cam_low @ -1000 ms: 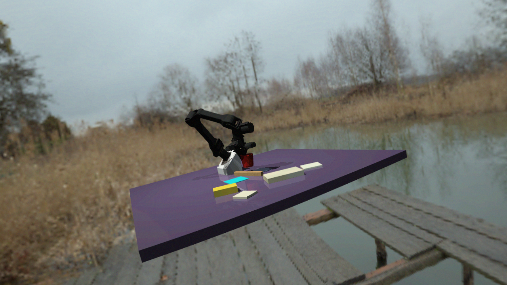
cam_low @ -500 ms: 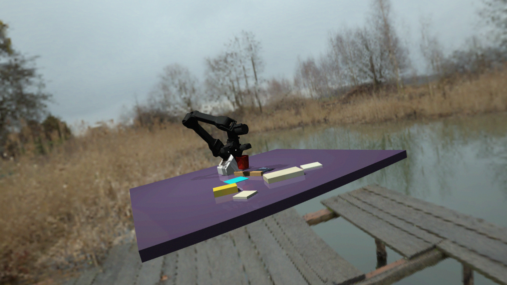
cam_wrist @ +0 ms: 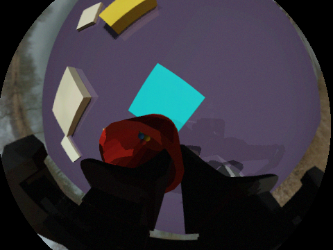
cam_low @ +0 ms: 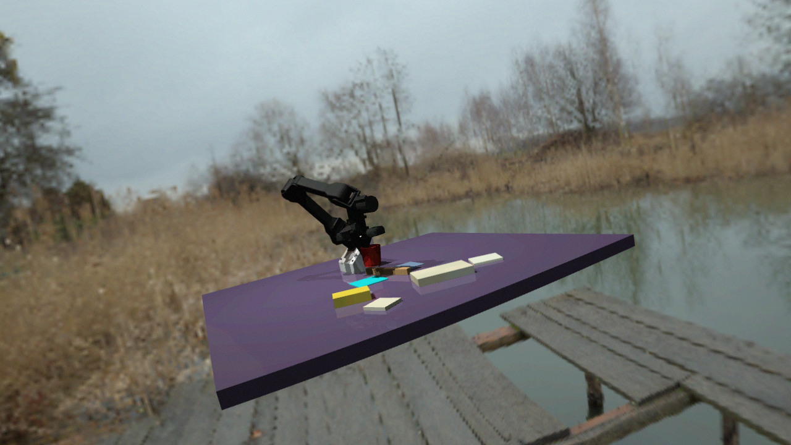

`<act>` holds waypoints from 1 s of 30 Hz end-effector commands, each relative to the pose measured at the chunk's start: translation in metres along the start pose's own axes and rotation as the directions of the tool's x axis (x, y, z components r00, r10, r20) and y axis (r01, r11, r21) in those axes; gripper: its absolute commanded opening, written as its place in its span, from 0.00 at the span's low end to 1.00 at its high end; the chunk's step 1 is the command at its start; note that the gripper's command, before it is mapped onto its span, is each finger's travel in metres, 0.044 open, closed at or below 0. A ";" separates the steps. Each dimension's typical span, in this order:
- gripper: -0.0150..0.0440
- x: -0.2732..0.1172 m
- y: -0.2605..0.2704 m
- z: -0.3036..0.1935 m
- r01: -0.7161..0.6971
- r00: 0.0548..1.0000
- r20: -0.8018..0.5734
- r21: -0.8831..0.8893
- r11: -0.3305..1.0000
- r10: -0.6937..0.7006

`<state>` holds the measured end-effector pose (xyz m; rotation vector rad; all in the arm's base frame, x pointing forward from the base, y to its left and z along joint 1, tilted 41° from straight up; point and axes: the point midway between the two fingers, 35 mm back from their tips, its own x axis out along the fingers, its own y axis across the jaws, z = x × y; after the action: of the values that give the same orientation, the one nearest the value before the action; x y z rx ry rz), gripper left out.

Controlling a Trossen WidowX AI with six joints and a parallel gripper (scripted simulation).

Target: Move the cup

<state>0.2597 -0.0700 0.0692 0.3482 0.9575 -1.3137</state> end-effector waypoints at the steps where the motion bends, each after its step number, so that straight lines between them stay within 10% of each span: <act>1: 0.25 -0.003 -0.001 0.012 -0.006 1.000 0.006 0.002 1.000 0.006; 30: 0.25 0.017 -0.006 0.042 -0.005 1.000 0.008 0.003 1.000 0.005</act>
<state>0.2708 -0.1093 0.0868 0.3557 0.9437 -1.3104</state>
